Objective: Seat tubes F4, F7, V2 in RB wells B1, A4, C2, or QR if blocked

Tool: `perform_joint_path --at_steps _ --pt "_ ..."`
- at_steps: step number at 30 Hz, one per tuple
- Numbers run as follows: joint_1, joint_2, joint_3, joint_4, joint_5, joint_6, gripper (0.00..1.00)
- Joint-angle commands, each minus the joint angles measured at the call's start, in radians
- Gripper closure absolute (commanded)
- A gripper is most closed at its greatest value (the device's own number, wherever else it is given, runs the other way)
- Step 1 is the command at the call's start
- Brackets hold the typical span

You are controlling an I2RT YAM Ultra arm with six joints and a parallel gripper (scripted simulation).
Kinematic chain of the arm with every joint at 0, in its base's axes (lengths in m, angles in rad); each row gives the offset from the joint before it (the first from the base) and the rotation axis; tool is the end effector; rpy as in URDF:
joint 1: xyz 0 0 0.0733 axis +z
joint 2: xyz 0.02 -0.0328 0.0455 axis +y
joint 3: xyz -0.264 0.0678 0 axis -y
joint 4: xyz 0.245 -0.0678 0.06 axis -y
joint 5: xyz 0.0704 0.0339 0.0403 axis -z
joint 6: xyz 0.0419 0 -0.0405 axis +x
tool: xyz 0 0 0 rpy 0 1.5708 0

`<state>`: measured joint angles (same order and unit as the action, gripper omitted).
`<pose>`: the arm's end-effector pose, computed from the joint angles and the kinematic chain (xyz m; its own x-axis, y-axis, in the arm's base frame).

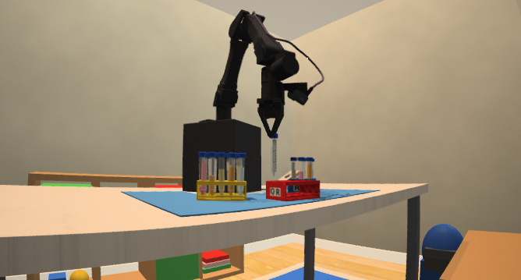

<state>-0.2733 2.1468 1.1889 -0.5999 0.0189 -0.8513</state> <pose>0.3420 -0.0955 0.0620 -0.8376 -0.5462 0.0057 -0.5462 0.8374 -0.0222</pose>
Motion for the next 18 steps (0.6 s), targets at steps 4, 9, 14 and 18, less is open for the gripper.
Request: perform_joint_path --at_steps 4,9,14,18 --pt "0.015 0.014 -0.016 0.02 -0.007 0.007 1.0" --pt "0.016 0.018 -0.014 0.026 -0.007 0.008 1.0" --pt "0.016 0.022 -0.016 0.031 -0.007 0.008 1.0" --pt "0.017 0.025 -0.008 0.034 -0.007 0.009 1.0"
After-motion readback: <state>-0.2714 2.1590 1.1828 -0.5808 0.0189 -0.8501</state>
